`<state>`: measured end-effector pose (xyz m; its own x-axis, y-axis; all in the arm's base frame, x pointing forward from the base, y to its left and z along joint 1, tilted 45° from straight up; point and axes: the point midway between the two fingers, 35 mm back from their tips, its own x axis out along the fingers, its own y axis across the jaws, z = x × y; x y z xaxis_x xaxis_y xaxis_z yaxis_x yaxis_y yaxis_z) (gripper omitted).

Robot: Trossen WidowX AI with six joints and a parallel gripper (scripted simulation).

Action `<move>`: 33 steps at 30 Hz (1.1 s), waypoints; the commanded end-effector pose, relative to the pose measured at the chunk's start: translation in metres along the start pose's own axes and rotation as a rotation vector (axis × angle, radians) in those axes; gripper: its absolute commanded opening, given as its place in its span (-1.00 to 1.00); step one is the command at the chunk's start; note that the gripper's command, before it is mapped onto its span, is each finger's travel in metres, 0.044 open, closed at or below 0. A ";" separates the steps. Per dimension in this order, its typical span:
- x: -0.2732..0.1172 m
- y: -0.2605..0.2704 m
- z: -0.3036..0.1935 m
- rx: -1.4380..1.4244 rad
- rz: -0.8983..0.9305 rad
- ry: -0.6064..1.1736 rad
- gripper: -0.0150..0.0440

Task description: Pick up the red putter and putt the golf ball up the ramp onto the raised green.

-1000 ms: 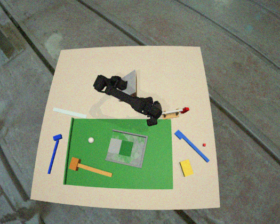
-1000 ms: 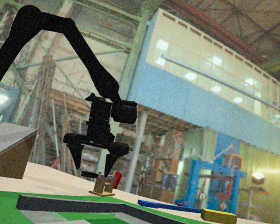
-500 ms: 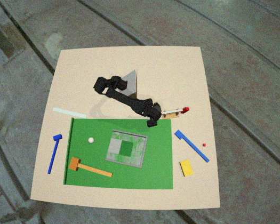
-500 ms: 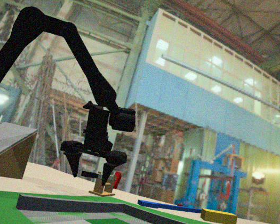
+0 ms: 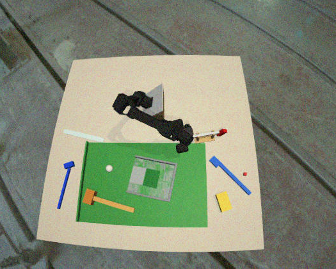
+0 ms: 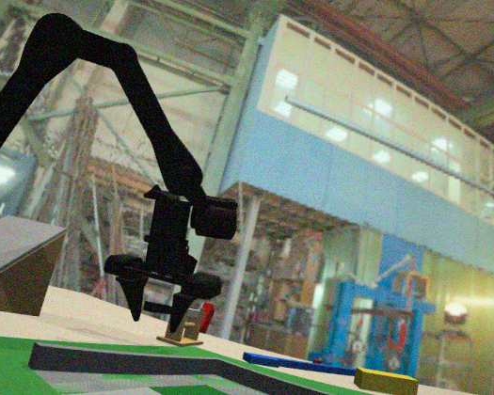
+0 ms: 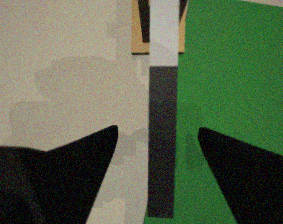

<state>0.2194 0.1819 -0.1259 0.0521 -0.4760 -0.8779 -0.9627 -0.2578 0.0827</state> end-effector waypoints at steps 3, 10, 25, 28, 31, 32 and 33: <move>-0.001 0.000 0.000 0.001 -0.001 -0.001 0.11; -0.001 0.000 0.000 0.001 -0.001 -0.001 -0.38; -0.047 -0.004 0.016 0.000 0.000 -0.004 -0.49; -0.065 -0.003 0.020 0.000 0.000 -0.004 -0.49; -0.082 -0.002 0.024 -0.001 0.001 -0.004 -0.49; -0.088 -0.001 0.025 -0.001 0.001 -0.004 -0.49; -0.093 0.000 0.026 -0.001 0.001 -0.004 -0.49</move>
<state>0.2110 0.2345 -0.0717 0.0495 -0.4899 -0.8704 -0.9615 -0.2592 0.0912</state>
